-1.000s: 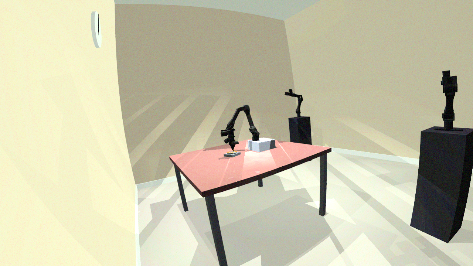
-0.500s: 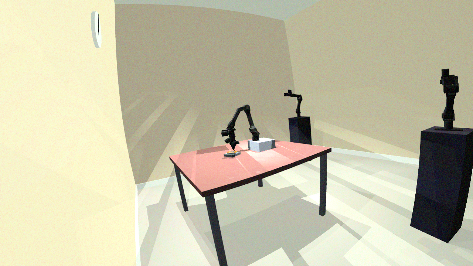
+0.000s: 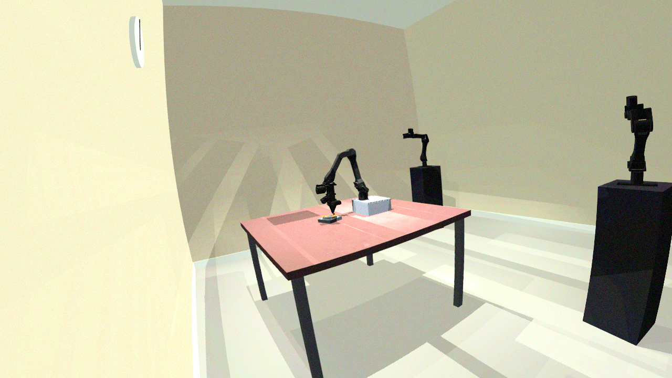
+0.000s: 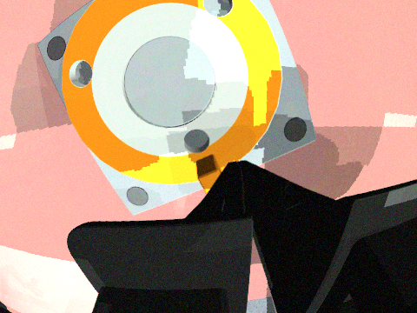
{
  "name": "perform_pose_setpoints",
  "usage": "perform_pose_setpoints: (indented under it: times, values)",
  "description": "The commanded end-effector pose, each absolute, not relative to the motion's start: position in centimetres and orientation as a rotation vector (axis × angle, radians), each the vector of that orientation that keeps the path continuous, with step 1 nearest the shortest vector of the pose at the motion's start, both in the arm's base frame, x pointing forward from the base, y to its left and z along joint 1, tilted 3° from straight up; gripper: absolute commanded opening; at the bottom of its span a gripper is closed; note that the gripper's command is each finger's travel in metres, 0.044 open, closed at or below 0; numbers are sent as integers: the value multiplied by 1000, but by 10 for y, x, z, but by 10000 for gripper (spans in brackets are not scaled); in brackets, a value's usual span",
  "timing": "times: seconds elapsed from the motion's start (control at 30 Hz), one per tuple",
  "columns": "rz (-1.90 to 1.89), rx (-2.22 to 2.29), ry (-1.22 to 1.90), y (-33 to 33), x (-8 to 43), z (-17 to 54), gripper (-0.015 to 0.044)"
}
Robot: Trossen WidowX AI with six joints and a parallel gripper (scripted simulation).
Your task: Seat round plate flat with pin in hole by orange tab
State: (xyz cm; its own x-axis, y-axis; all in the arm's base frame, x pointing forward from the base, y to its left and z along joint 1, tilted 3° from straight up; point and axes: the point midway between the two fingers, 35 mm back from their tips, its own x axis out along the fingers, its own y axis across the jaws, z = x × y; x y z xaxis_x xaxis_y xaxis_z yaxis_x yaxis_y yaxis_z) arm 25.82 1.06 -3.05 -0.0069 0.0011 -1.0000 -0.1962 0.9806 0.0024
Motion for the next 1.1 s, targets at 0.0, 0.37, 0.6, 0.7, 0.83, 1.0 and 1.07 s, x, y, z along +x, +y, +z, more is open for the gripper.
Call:
perform_pose_setpoints:
  times: [0.0,0.37,0.6,0.7,0.83,1.0,1.07]
  values:
    - [164,-148,1586,15,251,-33,0]
    - [164,-147,1586,24,246,-32,0]
    - [165,-147,1586,30,244,-31,0]
    - [165,-146,1586,33,244,-31,0]
    - [165,-146,1586,38,243,-30,0]
    - [166,-146,1586,44,243,-30,0]
    - [166,-146,1586,47,243,-30,0]
